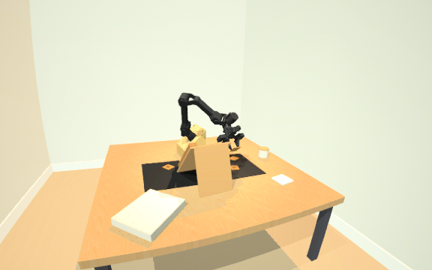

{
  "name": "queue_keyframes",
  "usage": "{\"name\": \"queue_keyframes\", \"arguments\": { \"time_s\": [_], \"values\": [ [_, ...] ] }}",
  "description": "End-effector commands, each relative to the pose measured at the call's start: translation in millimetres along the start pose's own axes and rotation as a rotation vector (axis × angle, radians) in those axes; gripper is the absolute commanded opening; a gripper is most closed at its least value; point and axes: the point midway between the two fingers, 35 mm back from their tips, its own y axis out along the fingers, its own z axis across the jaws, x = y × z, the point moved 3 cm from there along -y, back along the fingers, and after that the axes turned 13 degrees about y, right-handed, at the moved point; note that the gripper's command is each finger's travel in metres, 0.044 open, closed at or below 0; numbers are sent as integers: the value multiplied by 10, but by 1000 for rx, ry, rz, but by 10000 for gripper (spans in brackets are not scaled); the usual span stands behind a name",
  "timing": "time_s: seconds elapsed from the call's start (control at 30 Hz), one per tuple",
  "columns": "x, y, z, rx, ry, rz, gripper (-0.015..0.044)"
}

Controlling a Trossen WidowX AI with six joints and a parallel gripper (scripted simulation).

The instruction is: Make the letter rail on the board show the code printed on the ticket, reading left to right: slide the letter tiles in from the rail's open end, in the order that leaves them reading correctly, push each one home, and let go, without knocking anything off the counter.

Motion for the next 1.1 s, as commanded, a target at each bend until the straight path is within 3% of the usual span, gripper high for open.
{"name": "queue_keyframes", "arguments": {
  "time_s": [0.0, 1.07],
  "values": [
    [68, -47, -12, -5, 95, -35, 0],
    [69, -44, -82, -6, 94, -35, 0]
  ]
}}
